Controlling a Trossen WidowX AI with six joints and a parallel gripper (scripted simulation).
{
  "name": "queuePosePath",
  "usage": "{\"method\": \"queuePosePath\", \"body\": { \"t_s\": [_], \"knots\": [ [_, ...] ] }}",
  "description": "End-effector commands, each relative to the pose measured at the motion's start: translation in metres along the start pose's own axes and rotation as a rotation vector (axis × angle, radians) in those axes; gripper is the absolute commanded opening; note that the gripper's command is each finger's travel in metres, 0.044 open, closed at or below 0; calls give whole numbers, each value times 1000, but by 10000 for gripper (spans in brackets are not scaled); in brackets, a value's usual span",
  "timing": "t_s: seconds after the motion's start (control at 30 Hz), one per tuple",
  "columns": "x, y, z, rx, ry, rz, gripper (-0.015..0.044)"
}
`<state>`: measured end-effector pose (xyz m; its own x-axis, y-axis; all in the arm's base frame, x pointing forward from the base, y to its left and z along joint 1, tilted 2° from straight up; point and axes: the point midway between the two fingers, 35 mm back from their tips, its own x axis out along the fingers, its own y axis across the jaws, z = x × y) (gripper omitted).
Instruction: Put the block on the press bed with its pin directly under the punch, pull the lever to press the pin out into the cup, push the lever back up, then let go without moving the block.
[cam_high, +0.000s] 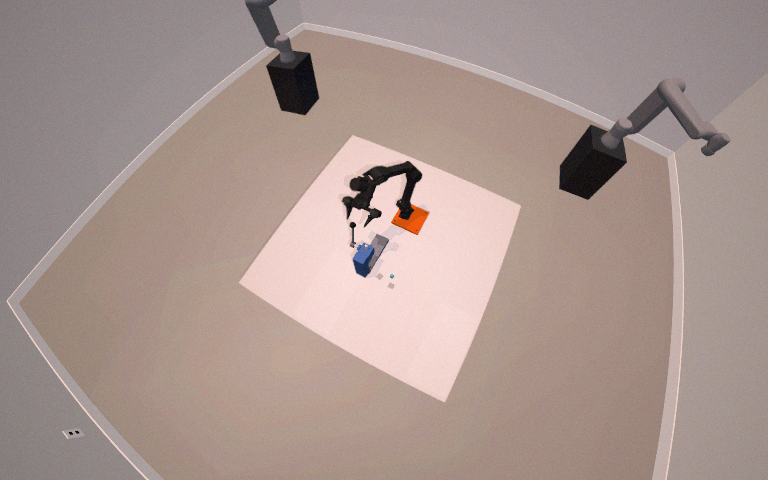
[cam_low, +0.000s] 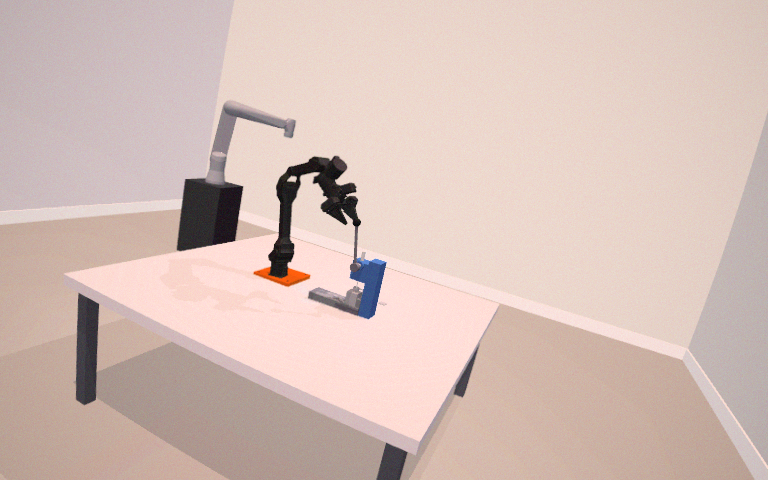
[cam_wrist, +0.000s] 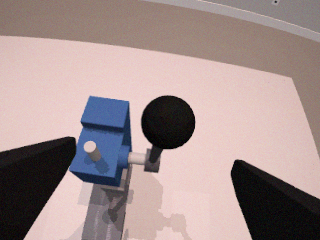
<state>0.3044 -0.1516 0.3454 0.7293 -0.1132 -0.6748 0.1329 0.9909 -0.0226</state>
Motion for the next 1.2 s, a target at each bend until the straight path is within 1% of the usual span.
{"method": "queuePosePath", "body": {
  "t_s": [0.0, 0.13, 0.23, 0.4, 0.57, 1.17],
  "knots": [
    [-16, -3, 11, -3, 26, 5, 440],
    [-35, -4, 21, -1, 53, 8, 440],
    [-38, -5, 22, -1, 58, 9, 440],
    [-24, -5, 22, -1, 57, 9, 440],
    [-21, -5, 22, -2, 57, 8, 440],
    [7, -6, 21, -5, 56, 7, 440]
  ]
}}
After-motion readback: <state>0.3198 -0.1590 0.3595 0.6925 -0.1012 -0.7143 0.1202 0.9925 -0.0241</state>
